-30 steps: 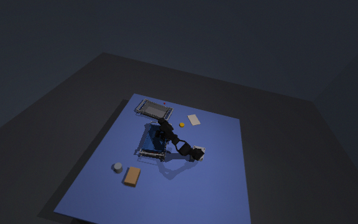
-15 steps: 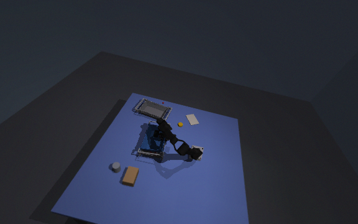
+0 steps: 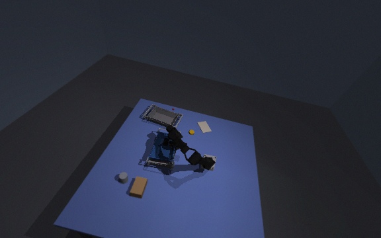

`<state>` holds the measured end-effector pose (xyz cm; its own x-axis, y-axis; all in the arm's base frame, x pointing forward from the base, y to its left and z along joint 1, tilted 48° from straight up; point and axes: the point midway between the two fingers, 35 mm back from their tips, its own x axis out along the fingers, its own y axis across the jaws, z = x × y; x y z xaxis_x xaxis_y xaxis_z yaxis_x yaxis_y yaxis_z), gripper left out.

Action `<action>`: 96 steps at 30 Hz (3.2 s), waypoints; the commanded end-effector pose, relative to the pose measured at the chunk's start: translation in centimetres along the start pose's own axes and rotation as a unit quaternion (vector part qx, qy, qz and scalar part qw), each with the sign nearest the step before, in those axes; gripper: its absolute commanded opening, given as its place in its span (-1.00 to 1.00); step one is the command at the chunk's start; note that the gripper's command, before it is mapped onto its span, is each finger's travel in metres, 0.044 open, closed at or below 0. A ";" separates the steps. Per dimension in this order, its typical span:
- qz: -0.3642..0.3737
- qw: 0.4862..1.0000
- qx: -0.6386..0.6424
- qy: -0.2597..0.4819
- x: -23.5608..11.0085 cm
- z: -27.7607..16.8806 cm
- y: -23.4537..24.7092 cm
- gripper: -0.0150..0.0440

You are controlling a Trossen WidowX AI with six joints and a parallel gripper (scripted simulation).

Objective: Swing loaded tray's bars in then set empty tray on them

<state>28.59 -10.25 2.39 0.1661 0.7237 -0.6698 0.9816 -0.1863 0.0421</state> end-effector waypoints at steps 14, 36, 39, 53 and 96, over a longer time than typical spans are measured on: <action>-0.017 1.000 -0.001 0.000 0.6 -0.3 -0.5 -0.49; -0.013 1.000 -0.001 0.000 1.1 -0.3 -0.5 -0.49; -0.017 1.000 -0.001 0.000 1.4 -0.4 -0.7 -0.49; -0.017 1.000 -0.001 0.000 1.4 -0.4 -0.7 -0.49; -0.017 1.000 -0.001 0.000 1.4 -0.4 -0.7 -0.49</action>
<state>28.48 -9.54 1.91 0.1664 0.7243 -0.6692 0.9814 -0.1873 0.0414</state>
